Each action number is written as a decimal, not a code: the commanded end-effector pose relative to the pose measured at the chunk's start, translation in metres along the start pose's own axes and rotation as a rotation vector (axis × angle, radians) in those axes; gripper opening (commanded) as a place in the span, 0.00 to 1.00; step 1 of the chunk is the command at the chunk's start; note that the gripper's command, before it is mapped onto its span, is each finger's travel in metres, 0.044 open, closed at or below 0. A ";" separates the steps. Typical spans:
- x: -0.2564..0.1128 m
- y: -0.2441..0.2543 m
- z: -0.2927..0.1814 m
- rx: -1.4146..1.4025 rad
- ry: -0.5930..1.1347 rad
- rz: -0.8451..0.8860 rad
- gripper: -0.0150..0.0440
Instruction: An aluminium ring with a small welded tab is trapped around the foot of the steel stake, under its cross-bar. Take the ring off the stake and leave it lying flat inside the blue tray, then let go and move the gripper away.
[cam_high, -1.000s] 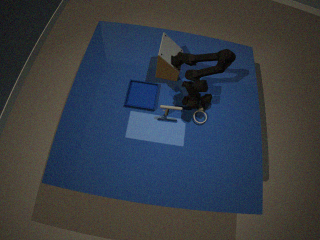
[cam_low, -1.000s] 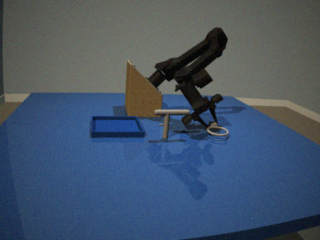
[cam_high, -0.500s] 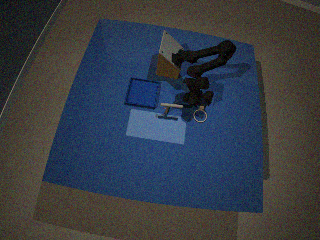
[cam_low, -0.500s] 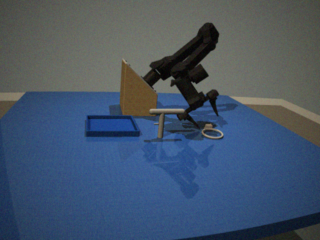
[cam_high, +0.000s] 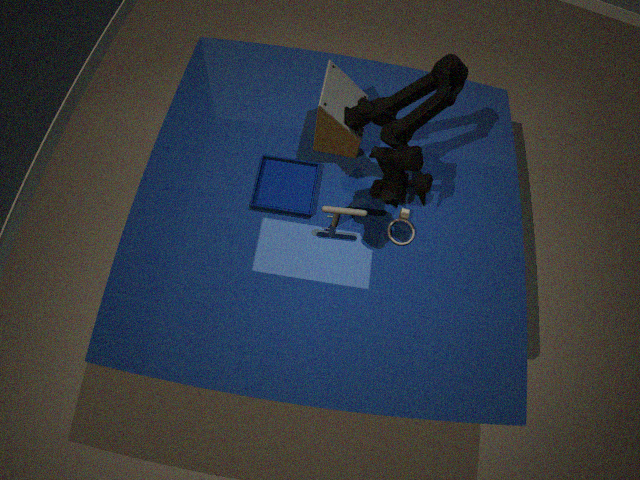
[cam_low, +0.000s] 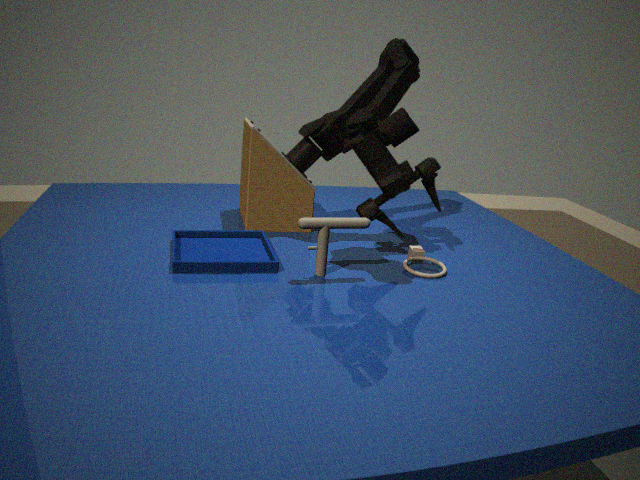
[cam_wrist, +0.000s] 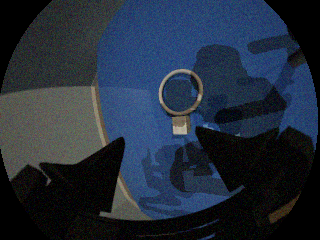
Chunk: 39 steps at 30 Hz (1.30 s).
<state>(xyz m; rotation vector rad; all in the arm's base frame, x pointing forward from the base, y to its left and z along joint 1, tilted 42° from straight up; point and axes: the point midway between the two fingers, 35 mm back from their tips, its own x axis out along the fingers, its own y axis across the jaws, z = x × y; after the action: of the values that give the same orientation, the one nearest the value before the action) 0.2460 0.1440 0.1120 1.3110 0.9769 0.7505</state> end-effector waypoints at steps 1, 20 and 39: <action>0.000 -0.001 0.000 0.002 -0.002 -0.001 1.00; 0.000 -0.001 0.000 0.002 -0.002 -0.001 1.00; 0.033 -0.004 0.023 -0.062 0.080 -0.415 0.59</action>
<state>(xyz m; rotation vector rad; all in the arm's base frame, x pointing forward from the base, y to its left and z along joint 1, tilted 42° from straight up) 0.2803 0.1598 0.1024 1.0883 1.1536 0.5621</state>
